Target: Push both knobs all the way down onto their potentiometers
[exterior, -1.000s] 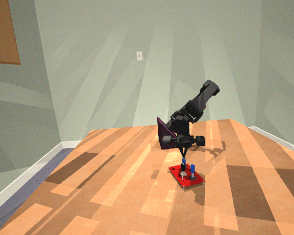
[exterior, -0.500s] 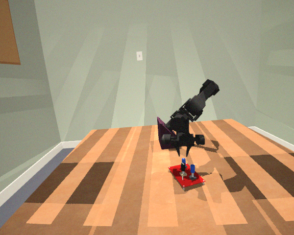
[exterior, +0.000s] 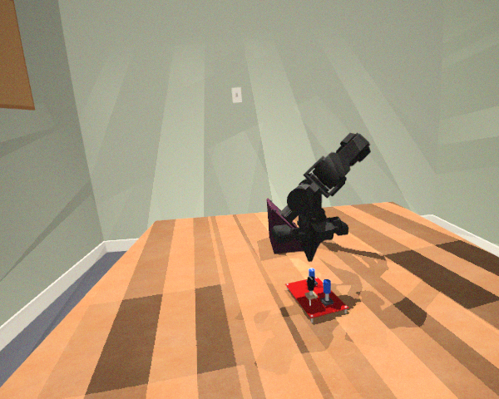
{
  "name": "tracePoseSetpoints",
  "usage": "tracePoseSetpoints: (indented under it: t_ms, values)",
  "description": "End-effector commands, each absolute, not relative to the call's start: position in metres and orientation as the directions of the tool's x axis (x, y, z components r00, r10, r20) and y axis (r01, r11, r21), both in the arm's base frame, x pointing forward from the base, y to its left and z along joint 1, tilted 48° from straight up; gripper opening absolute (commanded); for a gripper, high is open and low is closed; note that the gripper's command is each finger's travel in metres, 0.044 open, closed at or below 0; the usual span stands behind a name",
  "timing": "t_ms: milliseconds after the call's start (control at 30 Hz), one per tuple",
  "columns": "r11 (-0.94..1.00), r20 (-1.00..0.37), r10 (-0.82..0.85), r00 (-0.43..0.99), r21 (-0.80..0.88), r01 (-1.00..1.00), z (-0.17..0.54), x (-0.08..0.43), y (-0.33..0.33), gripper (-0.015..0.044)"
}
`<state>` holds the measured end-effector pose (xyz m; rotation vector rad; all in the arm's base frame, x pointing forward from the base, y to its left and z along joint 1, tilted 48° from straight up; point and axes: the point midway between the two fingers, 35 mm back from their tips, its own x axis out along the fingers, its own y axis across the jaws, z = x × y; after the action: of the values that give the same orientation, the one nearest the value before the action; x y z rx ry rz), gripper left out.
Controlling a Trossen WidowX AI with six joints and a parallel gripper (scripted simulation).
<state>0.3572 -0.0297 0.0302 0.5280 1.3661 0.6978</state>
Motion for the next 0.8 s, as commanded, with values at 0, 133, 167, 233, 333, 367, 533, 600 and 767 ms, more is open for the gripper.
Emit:
tracePoseSetpoints:
  t_ms: [0,133,167,233,333,367,533,600,767]
  values:
    - [0.675,-0.69,0.721,0.056,0.683,-0.278,0.031,0.366,-0.035,0.0]
    - [0.643,-0.686,0.726,0.053,0.648,-0.408,0.033,0.374,-0.039,0.0]
    - [0.633,-0.685,0.727,0.052,0.638,-0.439,0.034,0.376,-0.04,0.0]
    - [0.61,-0.683,0.729,0.051,0.614,-0.5,0.034,0.379,-0.042,0.0]
    - [0.571,-0.68,0.732,0.049,0.574,-0.587,0.036,0.385,-0.045,0.0]
    - [0.557,-0.678,0.733,0.048,0.559,-0.614,0.036,0.387,-0.046,0.0]
    - [0.488,-0.674,0.738,0.045,0.486,-0.725,0.038,0.394,-0.05,0.0]
    - [0.485,-0.673,0.738,0.045,0.483,-0.728,0.038,0.394,-0.051,0.0]
    - [0.486,-0.673,0.738,0.045,0.484,-0.728,0.031,0.395,-0.043,0.0]
